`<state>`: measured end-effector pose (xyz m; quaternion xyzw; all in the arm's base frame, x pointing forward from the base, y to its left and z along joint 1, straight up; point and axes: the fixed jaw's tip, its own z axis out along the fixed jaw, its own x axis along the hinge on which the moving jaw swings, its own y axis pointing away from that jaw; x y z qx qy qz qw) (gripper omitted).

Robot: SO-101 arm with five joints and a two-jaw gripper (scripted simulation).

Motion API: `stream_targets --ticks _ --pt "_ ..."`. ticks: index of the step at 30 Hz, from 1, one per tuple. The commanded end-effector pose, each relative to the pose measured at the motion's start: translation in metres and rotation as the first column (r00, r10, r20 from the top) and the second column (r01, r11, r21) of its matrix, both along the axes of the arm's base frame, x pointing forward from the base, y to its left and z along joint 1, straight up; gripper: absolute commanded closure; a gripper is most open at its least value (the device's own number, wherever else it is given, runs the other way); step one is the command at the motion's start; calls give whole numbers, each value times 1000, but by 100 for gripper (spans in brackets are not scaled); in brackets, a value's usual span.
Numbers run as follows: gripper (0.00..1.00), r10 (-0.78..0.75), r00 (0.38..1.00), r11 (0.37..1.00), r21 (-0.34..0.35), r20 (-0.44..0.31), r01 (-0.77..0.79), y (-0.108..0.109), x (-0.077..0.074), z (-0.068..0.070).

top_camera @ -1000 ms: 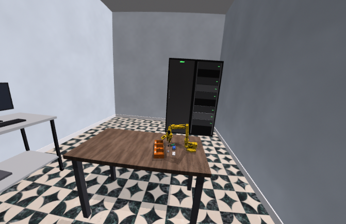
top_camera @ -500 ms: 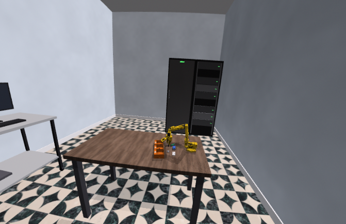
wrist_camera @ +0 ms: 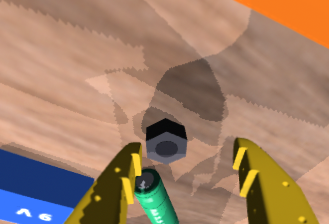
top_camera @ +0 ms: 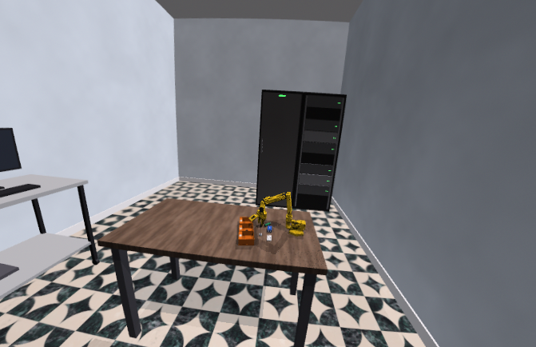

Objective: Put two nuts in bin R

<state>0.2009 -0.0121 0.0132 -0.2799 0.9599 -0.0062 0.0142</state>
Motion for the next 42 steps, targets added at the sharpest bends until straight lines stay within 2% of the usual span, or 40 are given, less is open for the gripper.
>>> stream_targets --ticks 1,24,34,42 --pt "77 2 1000 1000 2 -12 -2 -1 -1 -4" --pt "78 2 1000 1000 2 -12 -2 -1 -1 -4" --pt "82 2 1000 1000 2 -12 -2 -1 -1 -4" --pt "89 2 1000 1000 2 -12 -2 -1 -1 -4"
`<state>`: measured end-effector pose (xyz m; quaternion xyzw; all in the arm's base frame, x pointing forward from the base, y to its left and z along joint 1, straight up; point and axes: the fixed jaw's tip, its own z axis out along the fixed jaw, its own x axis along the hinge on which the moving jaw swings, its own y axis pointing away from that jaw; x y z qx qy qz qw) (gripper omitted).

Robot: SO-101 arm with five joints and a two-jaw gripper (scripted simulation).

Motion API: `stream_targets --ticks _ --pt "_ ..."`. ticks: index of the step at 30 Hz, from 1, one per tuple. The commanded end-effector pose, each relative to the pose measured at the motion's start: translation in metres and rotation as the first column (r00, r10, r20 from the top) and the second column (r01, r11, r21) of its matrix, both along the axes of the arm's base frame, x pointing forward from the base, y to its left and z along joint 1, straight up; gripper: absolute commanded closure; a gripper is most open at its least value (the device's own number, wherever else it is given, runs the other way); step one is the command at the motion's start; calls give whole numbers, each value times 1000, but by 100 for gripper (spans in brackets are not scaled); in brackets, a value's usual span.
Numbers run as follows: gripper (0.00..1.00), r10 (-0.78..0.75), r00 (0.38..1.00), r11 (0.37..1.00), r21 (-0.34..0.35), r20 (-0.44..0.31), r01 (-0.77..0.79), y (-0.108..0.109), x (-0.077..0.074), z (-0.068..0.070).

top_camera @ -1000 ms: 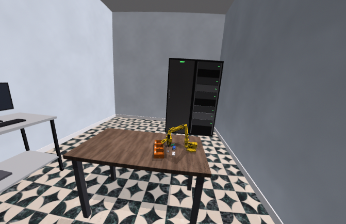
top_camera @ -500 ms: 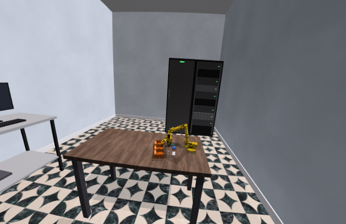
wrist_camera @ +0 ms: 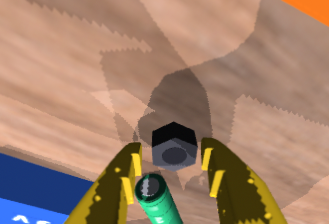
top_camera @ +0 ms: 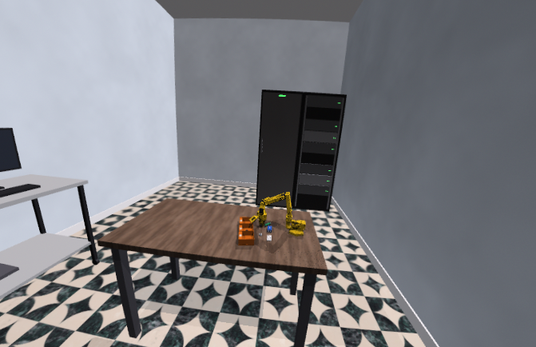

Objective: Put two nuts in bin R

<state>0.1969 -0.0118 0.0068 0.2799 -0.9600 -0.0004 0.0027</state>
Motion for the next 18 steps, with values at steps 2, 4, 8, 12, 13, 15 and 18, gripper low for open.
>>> stream_targets --ticks 2,4,8,12,13,15,18 --pt "91 2 1000 1000 -1 24 -2 -1 3 3" --pt "93 2 1000 1000 -1 24 -2 -1 3 3" --pt "95 2 1000 1000 -1 24 -2 -1 3 3" --pt "97 2 1000 1000 -1 24 -2 -1 3 3" --pt "98 2 1000 1000 -1 24 -2 -1 3 3" --pt "99 2 1000 1000 -1 24 -2 -1 3 3" --pt "100 2 1000 1000 -1 24 -2 -1 3 3"
